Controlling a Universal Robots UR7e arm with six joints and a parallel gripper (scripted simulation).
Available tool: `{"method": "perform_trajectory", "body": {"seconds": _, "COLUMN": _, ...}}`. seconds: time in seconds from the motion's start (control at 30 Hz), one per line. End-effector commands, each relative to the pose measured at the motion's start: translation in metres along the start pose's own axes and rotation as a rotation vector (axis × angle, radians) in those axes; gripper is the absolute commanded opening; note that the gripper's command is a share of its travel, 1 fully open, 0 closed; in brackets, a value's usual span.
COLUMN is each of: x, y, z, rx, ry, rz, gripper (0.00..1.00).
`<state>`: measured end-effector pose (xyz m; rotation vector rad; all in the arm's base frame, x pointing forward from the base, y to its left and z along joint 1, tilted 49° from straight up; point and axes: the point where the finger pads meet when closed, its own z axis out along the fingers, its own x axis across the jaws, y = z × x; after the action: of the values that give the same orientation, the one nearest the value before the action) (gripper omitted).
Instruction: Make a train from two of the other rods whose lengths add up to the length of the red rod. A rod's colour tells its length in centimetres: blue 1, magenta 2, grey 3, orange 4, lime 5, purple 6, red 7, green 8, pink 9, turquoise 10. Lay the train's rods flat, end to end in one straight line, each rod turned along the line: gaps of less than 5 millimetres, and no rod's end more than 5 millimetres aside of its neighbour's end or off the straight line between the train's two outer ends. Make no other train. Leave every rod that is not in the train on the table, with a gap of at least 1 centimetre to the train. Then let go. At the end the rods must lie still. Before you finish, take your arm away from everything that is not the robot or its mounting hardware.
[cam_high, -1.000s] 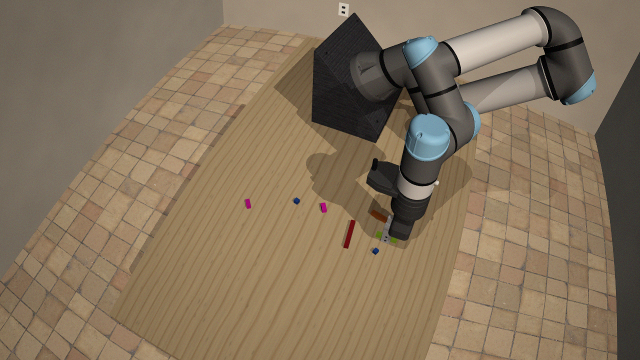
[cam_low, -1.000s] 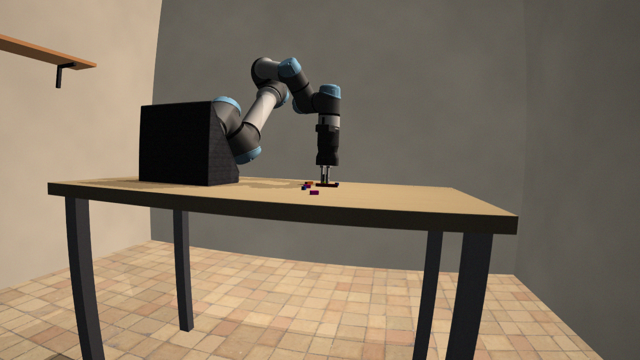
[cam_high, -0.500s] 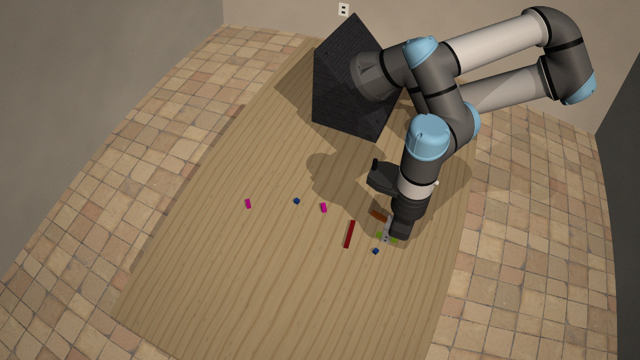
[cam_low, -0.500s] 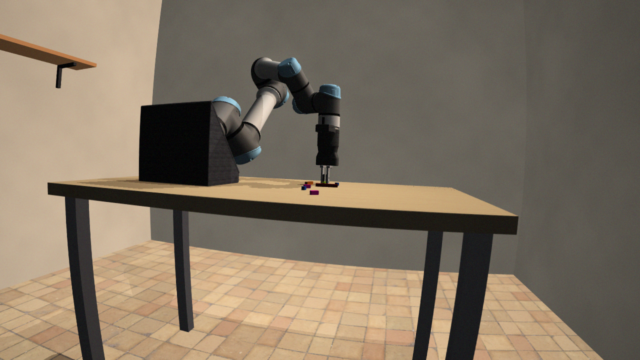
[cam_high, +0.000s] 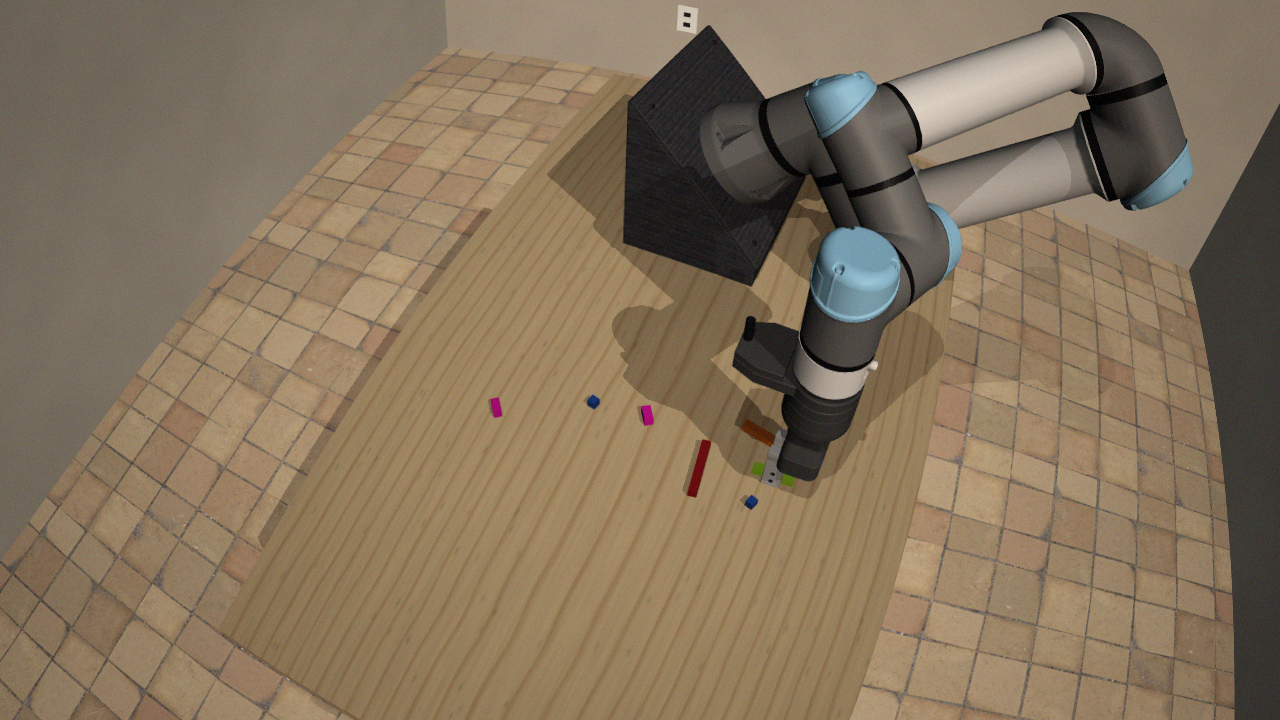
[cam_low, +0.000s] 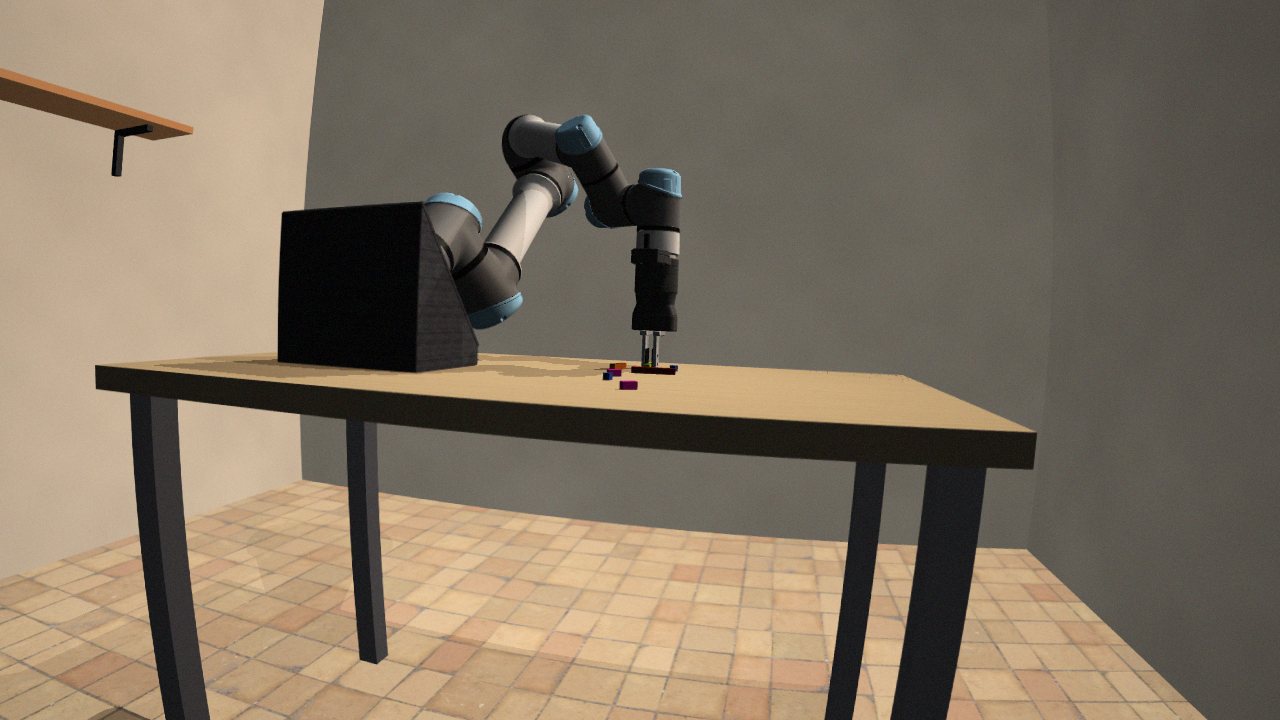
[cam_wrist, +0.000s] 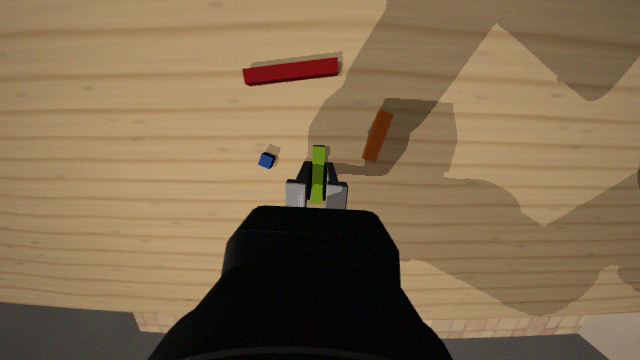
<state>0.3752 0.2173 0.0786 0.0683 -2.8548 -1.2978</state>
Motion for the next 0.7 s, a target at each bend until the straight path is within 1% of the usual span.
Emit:
{"method": "perform_trajectory", "body": {"seconds": 0.0, "x": 0.000, "y": 0.000, "z": -0.003, "rx": 0.000, "ry": -0.001, "rz": 0.000, "gripper": 0.24}}
{"method": "perform_trajectory", "body": {"seconds": 0.17, "x": 0.000, "y": 0.000, "z": -0.013, "rx": 0.000, "ry": -0.001, "rz": 0.000, "gripper": 0.24}}
{"method": "perform_trajectory", "body": {"seconds": 0.33, "x": 0.000, "y": 0.000, "z": -0.032, "rx": 0.000, "ry": -0.001, "rz": 0.000, "gripper": 0.24}}
{"method": "perform_trajectory", "body": {"seconds": 0.4, "x": 0.000, "y": 0.000, "z": -0.032, "rx": 0.000, "ry": -0.001, "rz": 0.000, "gripper": 0.24}}
{"method": "perform_trajectory", "body": {"seconds": 0.67, "x": 0.000, "y": 0.000, "z": -0.071, "rx": 0.000, "ry": -0.001, "rz": 0.000, "gripper": 0.24}}
